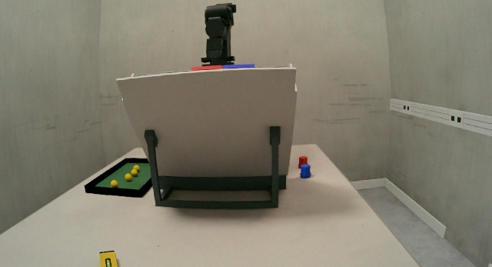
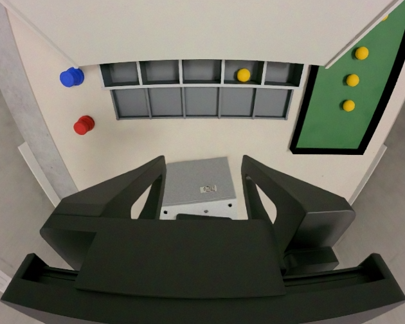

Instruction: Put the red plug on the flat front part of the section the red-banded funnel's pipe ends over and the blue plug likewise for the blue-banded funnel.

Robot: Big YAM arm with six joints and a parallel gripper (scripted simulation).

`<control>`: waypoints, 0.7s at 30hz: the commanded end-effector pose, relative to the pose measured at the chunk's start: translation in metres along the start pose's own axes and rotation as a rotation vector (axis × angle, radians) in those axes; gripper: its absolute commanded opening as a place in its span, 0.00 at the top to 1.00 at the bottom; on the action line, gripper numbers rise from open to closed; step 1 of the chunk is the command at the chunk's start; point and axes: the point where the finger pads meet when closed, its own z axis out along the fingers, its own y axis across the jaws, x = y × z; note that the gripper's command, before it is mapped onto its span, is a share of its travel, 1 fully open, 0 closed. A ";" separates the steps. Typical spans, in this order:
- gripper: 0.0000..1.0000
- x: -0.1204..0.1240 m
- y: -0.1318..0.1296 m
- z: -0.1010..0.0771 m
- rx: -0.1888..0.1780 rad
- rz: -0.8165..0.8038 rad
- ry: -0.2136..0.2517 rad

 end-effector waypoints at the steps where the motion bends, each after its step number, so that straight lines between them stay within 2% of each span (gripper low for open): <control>1: 0.41 -0.006 0.000 -0.005 0.001 0.001 -0.022; 21: 0.41 -0.004 0.000 -0.003 0.001 0.001 -0.014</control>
